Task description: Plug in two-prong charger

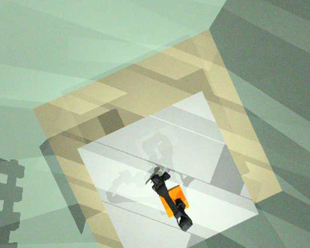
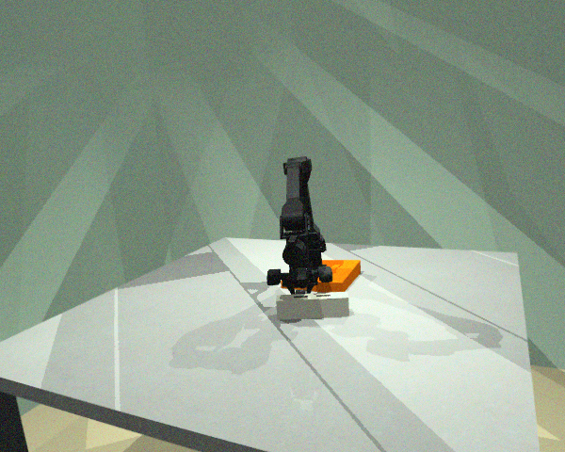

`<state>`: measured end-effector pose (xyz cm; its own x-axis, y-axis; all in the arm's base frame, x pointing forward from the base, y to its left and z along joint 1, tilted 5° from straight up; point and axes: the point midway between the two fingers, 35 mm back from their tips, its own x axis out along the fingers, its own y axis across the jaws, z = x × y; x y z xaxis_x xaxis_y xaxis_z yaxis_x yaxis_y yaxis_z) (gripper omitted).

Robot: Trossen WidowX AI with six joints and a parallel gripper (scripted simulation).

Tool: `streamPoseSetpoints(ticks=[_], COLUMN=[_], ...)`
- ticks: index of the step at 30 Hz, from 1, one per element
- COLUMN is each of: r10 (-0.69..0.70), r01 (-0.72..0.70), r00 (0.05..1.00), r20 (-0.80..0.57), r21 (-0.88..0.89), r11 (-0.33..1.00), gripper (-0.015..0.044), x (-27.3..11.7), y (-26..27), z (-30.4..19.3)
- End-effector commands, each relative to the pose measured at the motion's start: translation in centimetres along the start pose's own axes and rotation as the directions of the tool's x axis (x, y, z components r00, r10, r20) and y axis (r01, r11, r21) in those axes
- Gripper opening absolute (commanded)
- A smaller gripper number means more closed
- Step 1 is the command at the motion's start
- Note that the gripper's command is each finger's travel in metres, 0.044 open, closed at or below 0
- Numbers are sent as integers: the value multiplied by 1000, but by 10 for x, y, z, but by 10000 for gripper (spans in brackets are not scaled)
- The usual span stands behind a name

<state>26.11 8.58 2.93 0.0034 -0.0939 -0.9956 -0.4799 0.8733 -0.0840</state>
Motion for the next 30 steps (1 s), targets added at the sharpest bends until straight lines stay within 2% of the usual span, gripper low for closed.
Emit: streamPoseSetpoints(ticks=[1,30], r10=[0,0], r01=[0,0], r00=[1000,1000], r20=[9,10], r21=[5,6], r11=[1000,1000], gripper=[0,0], x=[-1,-2], y=[0,0], z=[4,15])
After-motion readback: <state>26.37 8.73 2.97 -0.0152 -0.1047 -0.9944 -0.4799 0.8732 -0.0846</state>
